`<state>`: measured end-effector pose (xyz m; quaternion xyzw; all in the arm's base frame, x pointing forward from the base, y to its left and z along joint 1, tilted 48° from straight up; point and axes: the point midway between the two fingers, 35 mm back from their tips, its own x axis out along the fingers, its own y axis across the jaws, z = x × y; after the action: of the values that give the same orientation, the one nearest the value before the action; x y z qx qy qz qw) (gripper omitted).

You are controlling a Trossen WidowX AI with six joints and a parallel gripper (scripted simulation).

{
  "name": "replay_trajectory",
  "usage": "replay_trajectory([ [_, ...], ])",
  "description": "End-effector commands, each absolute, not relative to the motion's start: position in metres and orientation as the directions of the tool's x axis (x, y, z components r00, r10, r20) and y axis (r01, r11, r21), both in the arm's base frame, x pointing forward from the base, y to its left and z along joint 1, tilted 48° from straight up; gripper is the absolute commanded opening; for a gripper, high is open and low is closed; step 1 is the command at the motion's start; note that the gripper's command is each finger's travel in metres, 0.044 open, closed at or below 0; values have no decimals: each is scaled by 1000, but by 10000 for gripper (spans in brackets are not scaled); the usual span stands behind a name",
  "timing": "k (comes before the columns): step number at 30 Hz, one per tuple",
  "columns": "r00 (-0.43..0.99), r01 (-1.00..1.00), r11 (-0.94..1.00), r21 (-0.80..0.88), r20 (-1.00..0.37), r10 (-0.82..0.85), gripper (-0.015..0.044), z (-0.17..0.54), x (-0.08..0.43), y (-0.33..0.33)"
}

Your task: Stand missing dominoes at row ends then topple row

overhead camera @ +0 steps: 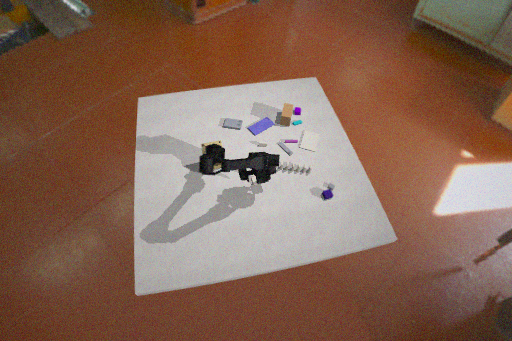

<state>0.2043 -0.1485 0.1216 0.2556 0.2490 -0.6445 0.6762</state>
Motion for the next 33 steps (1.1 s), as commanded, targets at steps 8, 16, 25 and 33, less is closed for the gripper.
replay_trajectory([
  [8, 36, 999, 39, 11, -664, -747, 440, 100, 201, -171],
  [16, 36, 999, 39, 11, -663, -748, 440, 92, 202, -180],
  [25, 36, 999, 39, 11, -663, -748, 414, 92, 202, -181],
  [33, 36, 999, 39, 11, -663, -748, 204, 92, 202, -181],
])
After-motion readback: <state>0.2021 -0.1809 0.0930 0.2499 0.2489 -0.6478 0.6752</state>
